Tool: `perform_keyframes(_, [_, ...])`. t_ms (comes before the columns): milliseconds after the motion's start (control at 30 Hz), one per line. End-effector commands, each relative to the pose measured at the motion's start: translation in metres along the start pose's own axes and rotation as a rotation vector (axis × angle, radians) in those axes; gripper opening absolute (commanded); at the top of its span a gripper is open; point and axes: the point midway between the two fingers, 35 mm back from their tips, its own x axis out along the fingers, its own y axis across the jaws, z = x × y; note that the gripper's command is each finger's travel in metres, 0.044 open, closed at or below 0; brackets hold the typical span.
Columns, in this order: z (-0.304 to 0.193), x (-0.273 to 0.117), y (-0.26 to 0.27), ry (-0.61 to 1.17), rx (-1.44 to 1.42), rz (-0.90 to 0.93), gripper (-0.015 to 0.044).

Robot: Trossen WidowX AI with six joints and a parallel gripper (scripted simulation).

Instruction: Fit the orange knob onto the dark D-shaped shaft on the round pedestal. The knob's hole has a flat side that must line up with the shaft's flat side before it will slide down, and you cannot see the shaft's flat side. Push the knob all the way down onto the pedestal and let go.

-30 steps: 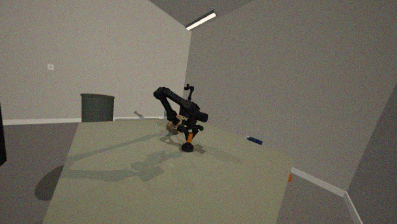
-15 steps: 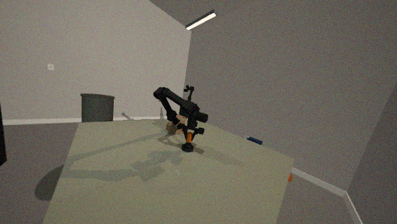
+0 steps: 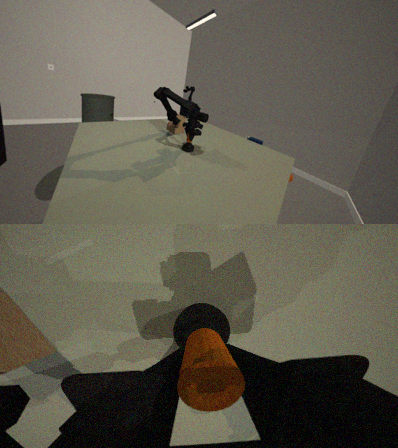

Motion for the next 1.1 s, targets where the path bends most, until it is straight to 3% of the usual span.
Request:
perform_keyframes(0, [-0.0007, -0.0033, -0.0009, -0.001, 0.534, -0.004, 0.0])
perform_keyframes(500, [-0.0007, -0.0027, 0.0041, -0.002, 1.53, -0.003, 0.0])
perform_keyframes(1067, [-0.0005, -0.0015, 0.0025, -0.003, 1.542, -0.003, 0.0])
